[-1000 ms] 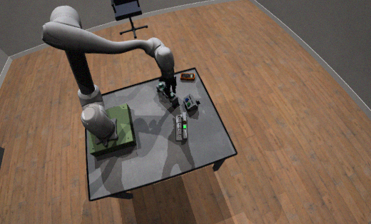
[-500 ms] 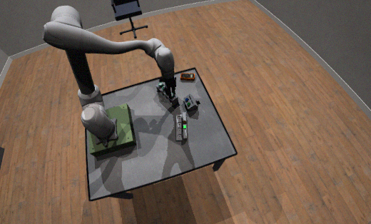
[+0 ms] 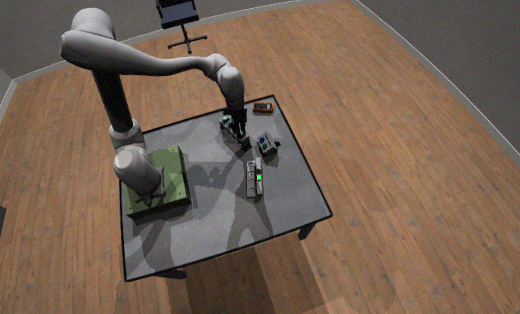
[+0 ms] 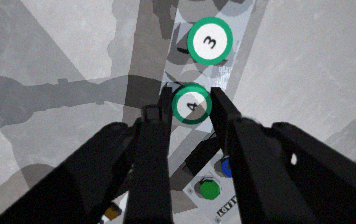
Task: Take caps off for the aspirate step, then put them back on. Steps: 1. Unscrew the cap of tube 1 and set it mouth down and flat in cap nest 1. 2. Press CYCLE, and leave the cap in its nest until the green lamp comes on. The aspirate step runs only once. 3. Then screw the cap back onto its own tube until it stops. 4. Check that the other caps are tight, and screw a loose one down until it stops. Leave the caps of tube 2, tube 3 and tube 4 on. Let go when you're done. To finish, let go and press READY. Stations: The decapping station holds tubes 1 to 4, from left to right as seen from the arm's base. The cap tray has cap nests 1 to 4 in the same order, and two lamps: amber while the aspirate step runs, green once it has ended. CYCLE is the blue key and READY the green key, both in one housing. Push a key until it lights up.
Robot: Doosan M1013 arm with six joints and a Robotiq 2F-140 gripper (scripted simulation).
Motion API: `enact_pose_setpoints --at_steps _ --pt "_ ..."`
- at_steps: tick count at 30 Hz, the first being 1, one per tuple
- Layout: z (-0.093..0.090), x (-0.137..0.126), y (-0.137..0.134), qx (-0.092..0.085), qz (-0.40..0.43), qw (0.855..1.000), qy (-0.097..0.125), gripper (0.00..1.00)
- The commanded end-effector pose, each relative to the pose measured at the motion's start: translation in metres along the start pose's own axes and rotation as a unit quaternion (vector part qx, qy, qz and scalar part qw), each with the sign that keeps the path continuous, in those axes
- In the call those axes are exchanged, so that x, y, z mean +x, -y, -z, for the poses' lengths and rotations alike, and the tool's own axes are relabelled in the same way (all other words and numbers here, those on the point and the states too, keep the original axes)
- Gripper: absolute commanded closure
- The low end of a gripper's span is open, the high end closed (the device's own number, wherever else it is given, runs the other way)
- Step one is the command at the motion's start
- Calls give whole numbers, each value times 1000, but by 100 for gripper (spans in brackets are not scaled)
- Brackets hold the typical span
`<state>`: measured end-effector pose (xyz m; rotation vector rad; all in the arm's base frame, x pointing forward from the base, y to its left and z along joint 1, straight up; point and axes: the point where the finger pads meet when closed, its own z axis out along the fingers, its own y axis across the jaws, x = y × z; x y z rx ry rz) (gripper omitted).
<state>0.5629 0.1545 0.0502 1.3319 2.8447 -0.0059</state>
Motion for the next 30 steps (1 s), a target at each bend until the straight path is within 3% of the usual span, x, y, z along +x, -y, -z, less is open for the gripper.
enact_pose_setpoints --at_steps 1,11,23,28,29,30 --pt "1 0 0 -1 -27 1000 0 70" --pt "0 0 0 -1 -107 994 0 70" --pt "0 0 0 -1 -225 974 0 70" --pt "0 0 0 -1 -239 971 0 70" --pt "1 0 0 -1 -239 971 0 59" --pt "1 0 0 -1 -239 971 0 59"
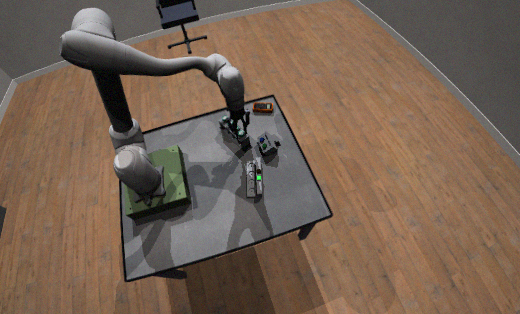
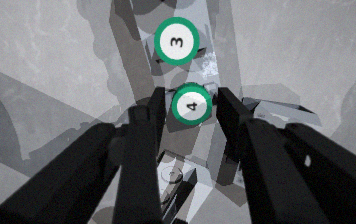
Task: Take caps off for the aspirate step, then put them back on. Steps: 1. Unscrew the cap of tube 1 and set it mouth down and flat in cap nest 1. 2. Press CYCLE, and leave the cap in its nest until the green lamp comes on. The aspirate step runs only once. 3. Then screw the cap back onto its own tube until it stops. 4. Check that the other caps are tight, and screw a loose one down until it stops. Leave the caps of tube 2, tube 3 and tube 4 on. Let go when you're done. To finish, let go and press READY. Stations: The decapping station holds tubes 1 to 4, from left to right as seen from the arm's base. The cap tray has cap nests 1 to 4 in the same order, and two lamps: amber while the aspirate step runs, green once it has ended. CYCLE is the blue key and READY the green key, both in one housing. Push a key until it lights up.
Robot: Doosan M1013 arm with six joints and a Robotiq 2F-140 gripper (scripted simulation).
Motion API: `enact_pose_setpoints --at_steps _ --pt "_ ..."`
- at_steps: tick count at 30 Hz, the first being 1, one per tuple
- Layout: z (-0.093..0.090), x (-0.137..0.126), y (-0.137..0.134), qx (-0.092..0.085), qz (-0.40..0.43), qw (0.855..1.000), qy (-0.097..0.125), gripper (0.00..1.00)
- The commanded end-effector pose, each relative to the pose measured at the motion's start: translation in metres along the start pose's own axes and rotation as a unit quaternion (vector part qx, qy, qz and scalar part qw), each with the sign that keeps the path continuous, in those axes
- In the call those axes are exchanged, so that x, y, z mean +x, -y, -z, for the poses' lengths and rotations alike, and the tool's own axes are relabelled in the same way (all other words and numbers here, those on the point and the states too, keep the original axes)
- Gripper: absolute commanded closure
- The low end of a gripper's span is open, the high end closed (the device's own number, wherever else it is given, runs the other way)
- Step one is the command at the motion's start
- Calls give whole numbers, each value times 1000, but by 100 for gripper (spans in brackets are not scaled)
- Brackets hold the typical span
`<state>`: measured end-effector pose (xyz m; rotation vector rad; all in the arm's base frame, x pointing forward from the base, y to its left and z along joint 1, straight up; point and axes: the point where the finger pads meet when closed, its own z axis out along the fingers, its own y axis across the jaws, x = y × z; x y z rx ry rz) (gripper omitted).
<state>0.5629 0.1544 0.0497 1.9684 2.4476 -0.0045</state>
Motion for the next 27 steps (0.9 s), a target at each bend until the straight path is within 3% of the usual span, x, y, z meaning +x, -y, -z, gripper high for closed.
enact_pose_setpoints --at_steps 1,12,27 --pt "1 0 0 -1 -2 1000 0 59" --pt "4 0 0 -1 -2 1000 0 59" --pt "47 0 0 -1 -2 1000 0 59"
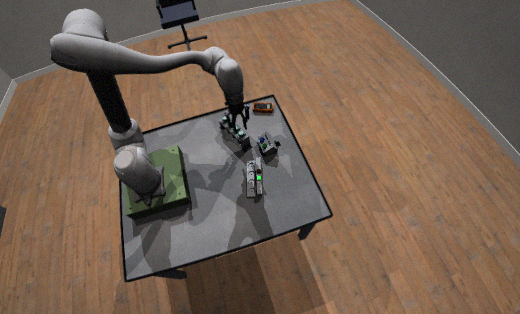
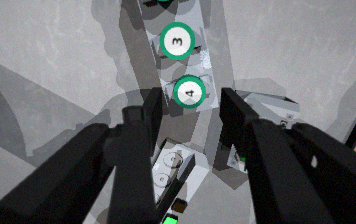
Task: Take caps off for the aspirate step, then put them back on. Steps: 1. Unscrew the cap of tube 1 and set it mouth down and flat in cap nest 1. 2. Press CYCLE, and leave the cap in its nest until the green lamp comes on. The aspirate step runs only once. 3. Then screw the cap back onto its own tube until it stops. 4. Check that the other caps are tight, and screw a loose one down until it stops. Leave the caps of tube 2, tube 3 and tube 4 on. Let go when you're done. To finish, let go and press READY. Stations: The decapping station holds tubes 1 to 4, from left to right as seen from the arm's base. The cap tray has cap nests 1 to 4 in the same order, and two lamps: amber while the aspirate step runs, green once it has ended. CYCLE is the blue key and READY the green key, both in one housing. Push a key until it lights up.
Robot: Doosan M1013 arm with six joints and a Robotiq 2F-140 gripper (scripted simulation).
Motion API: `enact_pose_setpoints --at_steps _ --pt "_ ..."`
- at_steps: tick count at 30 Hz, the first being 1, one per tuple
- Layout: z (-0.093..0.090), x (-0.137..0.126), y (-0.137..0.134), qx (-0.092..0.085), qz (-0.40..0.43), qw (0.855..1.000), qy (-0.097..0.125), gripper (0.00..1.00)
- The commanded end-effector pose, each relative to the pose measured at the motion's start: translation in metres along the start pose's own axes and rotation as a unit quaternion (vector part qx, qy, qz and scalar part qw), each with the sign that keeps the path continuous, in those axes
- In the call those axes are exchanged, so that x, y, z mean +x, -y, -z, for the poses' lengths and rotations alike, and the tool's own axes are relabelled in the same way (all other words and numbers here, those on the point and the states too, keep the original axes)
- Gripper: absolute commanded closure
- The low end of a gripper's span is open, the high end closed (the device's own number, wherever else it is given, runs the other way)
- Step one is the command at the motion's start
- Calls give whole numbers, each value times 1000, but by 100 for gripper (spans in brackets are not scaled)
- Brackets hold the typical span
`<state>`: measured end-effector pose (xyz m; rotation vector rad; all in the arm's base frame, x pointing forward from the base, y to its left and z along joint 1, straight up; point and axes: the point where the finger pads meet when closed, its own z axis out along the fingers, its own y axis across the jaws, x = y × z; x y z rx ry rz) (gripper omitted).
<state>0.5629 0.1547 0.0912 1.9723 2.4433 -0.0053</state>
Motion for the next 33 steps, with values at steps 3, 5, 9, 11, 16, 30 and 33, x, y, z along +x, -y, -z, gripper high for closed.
enact_pose_setpoints --at_steps 3,5,9,11,16,30,33 --pt "5 -6 -6 0 -42 999 0 90" --pt "5 -19 -16 0 -69 998 0 90" --pt "6 -45 -38 0 -69 998 0 90" --pt "6 -49 -41 0 -69 998 0 90" --pt "-14 -70 -58 0 -69 998 0 90" --pt "-49 -109 -90 0 -69 998 0 90" --pt "-52 -109 -90 0 -69 998 0 90"
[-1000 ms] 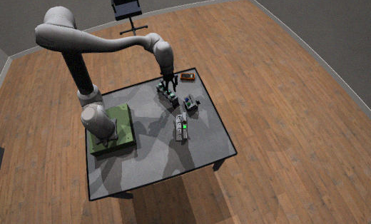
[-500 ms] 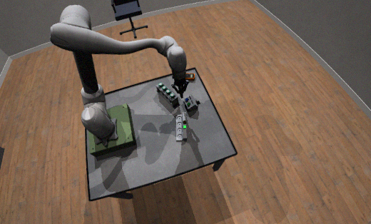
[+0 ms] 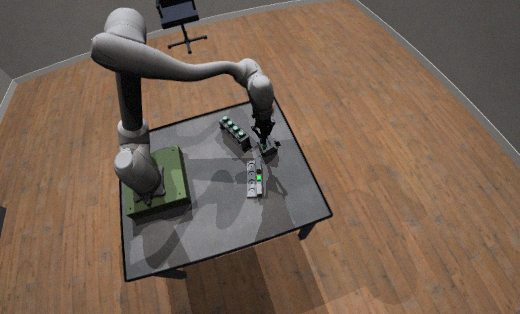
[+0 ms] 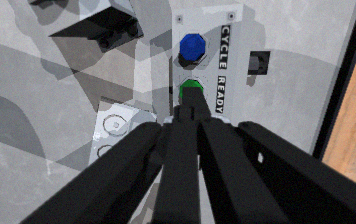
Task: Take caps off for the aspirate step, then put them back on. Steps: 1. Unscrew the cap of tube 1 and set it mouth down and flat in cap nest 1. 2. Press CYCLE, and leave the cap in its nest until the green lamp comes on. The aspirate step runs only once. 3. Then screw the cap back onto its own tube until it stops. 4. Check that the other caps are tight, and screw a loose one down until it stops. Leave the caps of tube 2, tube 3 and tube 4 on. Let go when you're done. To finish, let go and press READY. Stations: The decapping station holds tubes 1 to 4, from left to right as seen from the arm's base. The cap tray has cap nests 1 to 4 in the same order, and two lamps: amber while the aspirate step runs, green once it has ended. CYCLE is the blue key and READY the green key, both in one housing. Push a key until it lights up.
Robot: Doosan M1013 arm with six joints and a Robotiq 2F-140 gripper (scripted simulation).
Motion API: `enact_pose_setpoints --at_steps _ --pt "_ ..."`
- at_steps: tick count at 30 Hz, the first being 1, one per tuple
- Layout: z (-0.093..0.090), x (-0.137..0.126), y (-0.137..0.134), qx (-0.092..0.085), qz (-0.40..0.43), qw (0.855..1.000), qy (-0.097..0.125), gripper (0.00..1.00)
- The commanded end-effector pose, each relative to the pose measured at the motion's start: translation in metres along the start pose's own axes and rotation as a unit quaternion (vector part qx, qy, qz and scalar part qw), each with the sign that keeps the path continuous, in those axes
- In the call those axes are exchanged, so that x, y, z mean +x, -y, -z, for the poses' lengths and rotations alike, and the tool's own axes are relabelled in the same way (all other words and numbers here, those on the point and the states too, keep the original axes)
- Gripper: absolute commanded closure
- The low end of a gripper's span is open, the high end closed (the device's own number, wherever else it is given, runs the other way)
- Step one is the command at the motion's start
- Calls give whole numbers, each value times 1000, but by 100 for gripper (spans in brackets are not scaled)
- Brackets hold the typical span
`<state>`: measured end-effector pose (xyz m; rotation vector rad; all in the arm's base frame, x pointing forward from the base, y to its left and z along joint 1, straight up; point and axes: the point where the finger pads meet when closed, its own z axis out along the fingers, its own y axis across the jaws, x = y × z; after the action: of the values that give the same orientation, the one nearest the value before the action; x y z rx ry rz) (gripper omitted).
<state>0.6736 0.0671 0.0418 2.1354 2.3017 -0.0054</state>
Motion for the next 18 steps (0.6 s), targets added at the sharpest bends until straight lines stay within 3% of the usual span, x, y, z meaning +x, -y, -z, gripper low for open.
enact_pose_setpoints --at_steps 1,7,18 --pt "-5 0 -1 0 0 1000 0 90" --pt "-17 0 -1 -1 0 1000 0 90" --pt "-18 0 -1 -1 0 1000 0 90"
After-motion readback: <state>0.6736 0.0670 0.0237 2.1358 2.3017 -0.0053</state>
